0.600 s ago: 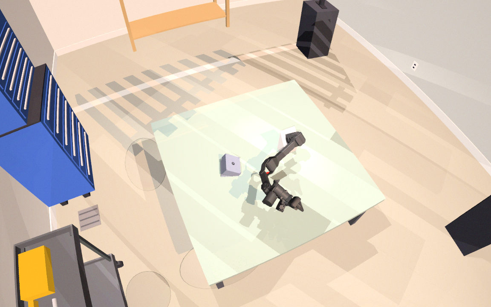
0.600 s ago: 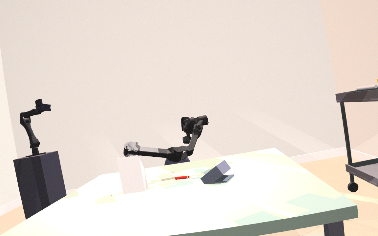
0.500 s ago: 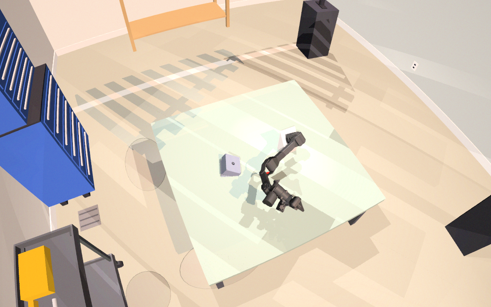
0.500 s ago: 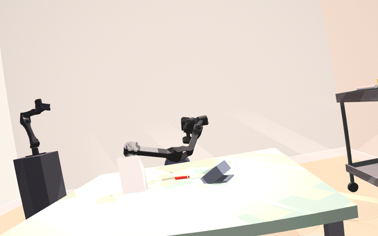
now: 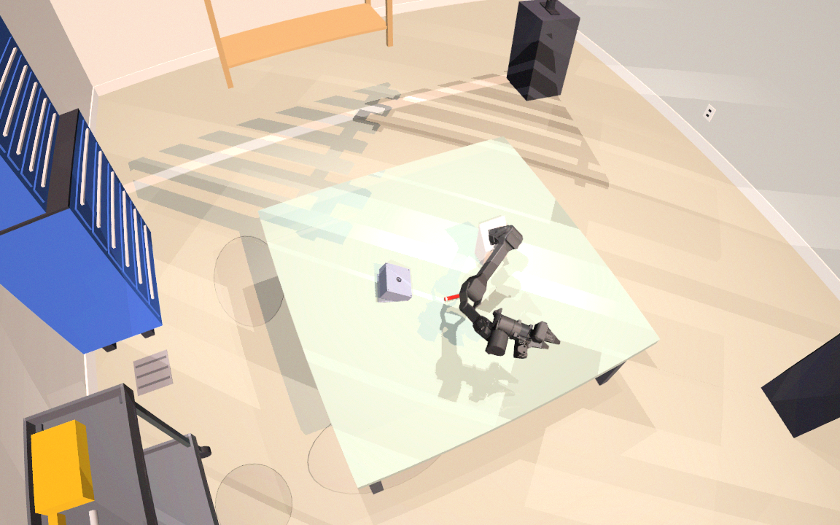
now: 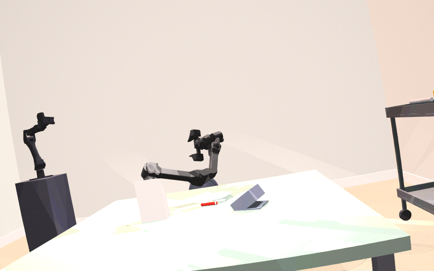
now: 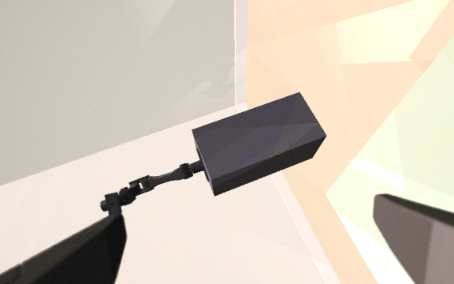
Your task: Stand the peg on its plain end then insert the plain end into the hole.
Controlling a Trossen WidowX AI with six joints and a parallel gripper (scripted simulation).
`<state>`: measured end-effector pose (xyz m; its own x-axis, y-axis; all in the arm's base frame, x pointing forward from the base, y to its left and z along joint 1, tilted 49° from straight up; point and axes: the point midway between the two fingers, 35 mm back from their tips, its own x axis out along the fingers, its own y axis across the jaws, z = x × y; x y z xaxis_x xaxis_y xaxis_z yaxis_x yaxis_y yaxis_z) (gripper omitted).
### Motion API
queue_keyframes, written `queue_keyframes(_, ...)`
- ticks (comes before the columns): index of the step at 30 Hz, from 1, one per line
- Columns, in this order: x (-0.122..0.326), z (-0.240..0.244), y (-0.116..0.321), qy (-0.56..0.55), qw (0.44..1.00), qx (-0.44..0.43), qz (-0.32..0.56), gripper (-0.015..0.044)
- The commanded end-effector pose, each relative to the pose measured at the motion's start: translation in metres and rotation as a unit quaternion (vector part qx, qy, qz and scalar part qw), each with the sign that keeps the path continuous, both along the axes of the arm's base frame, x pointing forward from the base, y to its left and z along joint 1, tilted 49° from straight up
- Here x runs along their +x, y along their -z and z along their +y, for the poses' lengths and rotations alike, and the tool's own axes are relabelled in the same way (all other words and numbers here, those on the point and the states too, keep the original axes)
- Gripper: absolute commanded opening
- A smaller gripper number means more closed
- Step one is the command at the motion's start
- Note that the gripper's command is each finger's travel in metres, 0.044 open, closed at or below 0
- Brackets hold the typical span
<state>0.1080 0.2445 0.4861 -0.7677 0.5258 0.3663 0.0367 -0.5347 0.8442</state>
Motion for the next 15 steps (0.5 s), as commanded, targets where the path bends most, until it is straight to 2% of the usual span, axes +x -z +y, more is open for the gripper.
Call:
queue_keyframes(1,-0.027,-0.012,-0.01,-0.04,0.999,0.032,-0.01,0.044)
queue_keyframes(15,-0.134,-0.094,-0.043,-0.215,0.961,0.165,-0.052,0.044)
